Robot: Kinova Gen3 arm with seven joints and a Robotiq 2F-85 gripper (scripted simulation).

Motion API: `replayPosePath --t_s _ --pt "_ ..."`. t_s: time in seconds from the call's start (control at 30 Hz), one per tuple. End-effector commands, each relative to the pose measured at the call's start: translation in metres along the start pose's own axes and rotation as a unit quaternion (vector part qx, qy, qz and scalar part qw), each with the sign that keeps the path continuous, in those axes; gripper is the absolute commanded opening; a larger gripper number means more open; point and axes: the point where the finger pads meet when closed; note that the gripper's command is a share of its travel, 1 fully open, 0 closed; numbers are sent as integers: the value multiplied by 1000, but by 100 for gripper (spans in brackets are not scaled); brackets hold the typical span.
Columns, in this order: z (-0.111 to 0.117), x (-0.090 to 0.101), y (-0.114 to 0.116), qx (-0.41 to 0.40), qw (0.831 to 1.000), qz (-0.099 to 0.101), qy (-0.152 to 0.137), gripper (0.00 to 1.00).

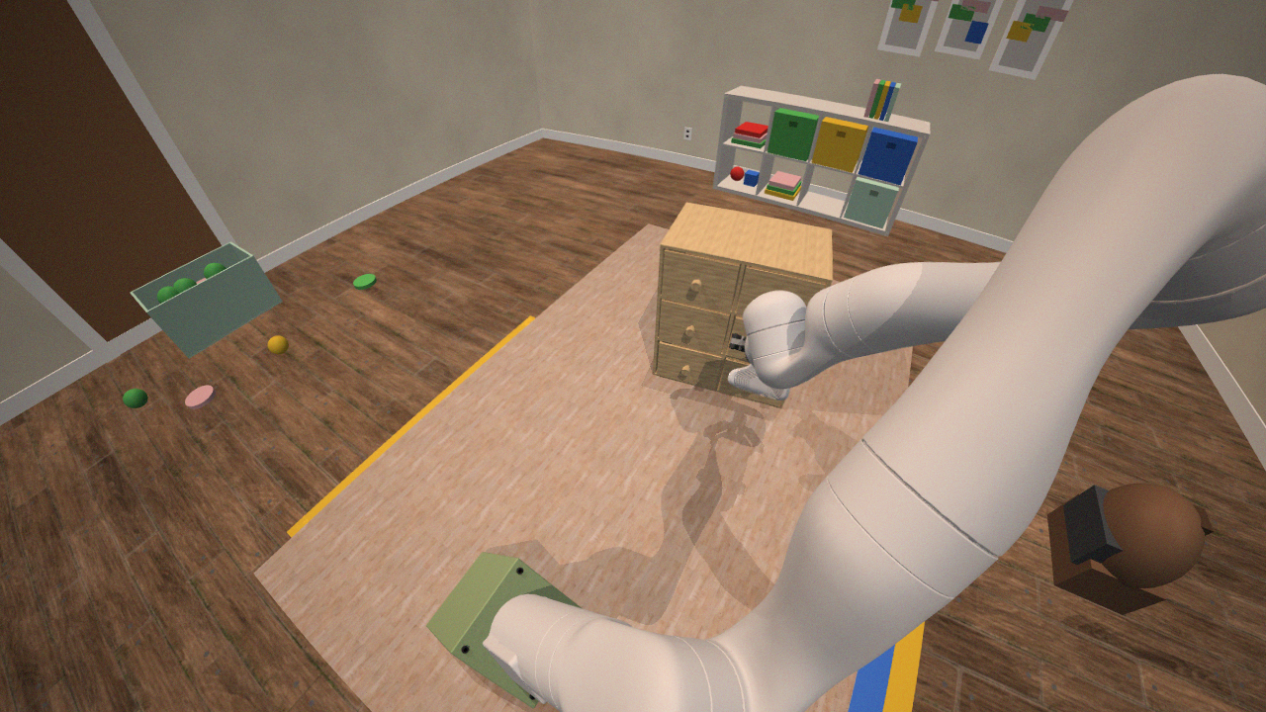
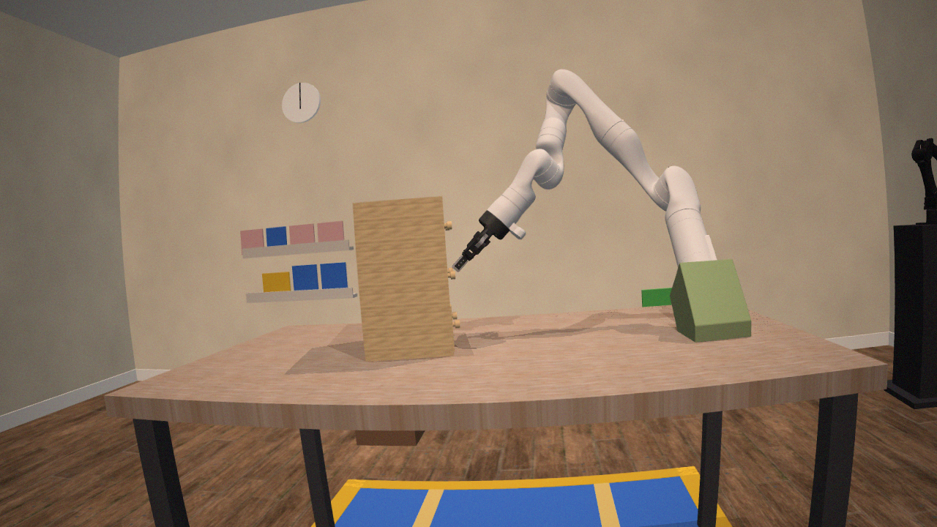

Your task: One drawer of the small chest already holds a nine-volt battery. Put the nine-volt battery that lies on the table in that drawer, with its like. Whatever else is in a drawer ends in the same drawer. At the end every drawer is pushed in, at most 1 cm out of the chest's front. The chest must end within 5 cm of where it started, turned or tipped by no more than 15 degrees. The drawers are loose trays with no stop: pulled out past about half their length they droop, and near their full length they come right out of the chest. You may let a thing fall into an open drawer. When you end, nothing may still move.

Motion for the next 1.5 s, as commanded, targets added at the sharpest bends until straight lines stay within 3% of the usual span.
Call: replayPosePath --t_s 0.0,0.63,1.0,1.47 --pt "0 -1 0 4 1000 -1 2 0" --pt "6 3 2 6 1000 -2 4 0" --pt "37 34 4 6 1000 -2 4 0" --pt "36 44 4 6 1000 -2 4 0"
Point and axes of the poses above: the point where the finger pads meet when closed, its own x axis back along the fingers, its own y axis across the jaws, z = x × y, and after that the axes turned 6 degrees about x, right-handed
